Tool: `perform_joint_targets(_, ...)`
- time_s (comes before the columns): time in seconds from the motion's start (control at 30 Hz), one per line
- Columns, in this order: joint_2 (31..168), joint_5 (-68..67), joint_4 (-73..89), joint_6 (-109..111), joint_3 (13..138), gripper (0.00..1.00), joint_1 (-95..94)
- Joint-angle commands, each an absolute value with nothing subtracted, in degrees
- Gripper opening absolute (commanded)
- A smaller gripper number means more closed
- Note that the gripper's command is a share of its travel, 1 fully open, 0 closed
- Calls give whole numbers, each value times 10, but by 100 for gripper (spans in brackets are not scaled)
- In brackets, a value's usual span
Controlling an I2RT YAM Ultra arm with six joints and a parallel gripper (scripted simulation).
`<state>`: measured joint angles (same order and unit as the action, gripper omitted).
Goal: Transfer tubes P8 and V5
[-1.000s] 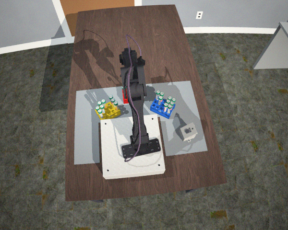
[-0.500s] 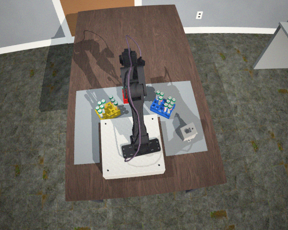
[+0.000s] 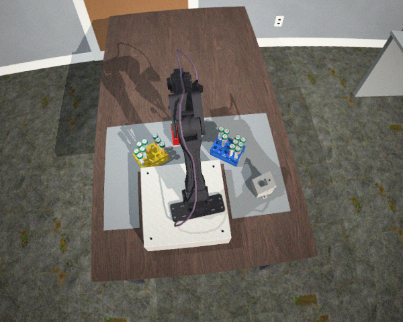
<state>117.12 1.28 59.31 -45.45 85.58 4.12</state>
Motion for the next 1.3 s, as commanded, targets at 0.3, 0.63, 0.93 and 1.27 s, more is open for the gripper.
perform_joint_targets(0.3,1167,11,590,-455,856,0,41)
perform_joint_targets(0.63,1167,11,590,-455,856,0,41)
perform_joint_targets(0.93,1167,11,590,-455,856,0,41)
perform_joint_targets(1.27,1152,6,610,-455,877,0,42)
